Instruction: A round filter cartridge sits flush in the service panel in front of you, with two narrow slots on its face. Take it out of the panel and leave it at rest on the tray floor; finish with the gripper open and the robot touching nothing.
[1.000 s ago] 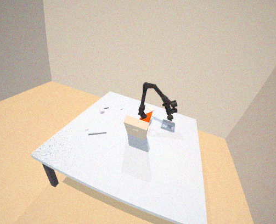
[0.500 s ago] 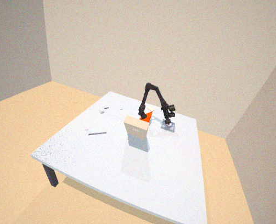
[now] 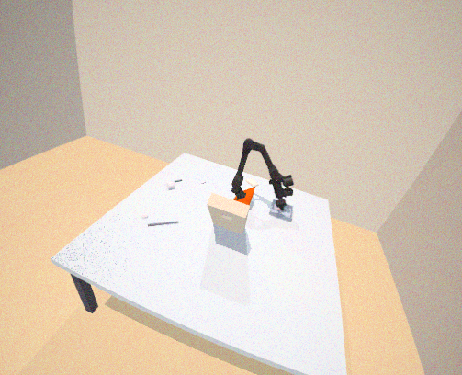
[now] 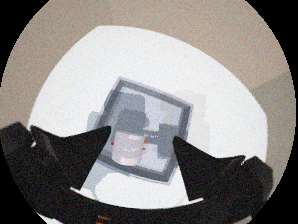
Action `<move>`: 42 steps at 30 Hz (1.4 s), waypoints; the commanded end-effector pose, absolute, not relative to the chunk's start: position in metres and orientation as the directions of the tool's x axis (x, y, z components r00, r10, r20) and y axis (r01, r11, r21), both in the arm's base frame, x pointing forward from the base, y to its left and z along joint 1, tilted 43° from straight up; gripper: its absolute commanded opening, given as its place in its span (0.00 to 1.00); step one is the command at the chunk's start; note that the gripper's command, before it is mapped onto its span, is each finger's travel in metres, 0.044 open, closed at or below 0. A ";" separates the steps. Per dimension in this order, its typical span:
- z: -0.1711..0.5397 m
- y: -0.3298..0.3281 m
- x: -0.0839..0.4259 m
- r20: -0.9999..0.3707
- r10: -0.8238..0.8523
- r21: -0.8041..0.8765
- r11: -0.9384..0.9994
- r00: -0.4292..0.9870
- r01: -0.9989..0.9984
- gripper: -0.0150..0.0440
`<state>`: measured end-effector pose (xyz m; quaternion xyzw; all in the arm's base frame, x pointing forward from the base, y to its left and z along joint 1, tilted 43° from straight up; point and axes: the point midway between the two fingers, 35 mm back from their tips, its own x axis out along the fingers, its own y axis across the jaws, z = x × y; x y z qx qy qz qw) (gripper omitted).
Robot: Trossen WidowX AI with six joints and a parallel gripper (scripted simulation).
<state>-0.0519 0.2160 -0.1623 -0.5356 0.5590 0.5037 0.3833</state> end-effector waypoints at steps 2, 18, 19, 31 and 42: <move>-0.132 0.248 -0.050 -0.970 -0.205 0.152 -0.083 -0.133 -0.985 1.00; -0.118 0.259 -0.050 -0.970 -0.198 0.156 -0.077 -0.138 -0.985 1.00; -0.118 0.259 -0.050 -0.970 -0.198 0.156 -0.077 -0.138 -0.985 1.00; -0.118 0.259 -0.050 -0.970 -0.198 0.156 -0.077 -0.138 -0.985 1.00; -0.118 0.259 -0.050 -0.970 -0.198 0.156 -0.077 -0.138 -0.985 1.00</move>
